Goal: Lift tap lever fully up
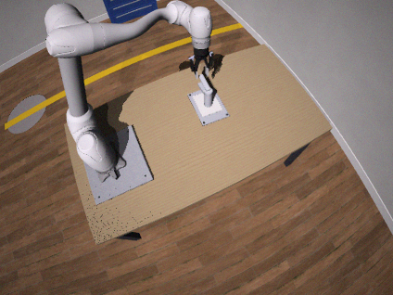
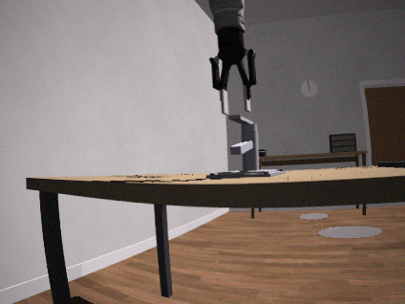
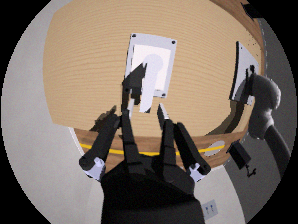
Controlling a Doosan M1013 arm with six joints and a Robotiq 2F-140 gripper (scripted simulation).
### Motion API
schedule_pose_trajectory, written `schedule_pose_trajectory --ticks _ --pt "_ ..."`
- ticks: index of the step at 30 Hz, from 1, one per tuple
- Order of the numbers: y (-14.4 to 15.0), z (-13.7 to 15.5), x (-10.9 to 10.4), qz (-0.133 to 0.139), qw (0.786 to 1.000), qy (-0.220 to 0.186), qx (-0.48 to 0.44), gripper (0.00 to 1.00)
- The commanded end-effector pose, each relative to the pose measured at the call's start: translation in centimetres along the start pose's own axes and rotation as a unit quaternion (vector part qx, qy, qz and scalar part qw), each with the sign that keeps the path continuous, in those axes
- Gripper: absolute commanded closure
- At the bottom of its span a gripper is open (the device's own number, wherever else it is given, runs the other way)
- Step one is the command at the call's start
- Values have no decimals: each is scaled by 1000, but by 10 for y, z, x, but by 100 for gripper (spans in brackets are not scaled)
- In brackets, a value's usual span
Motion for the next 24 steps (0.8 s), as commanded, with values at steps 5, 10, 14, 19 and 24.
schedule_pose_trajectory --ticks 5,10,14,19,24 --pt "0 0 4 0 1000 0 0 63" --pt "0 0 8 0 1000 0 0 63" --pt "0 0 12 0 1000 0 0 63" --pt "0 0 18 0 1000 0 0 63" --pt "0 0 25 0 1000 0 0 63"
Point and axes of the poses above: the point where the finger pads meet when closed, its own x axis out along the fingers, its own y axis across the jaws, z = x × y, the point moved 10 cm from there along -x, back along the fingers, and after that the axes turned 2 degrees about -x, right-handed, at the moved point
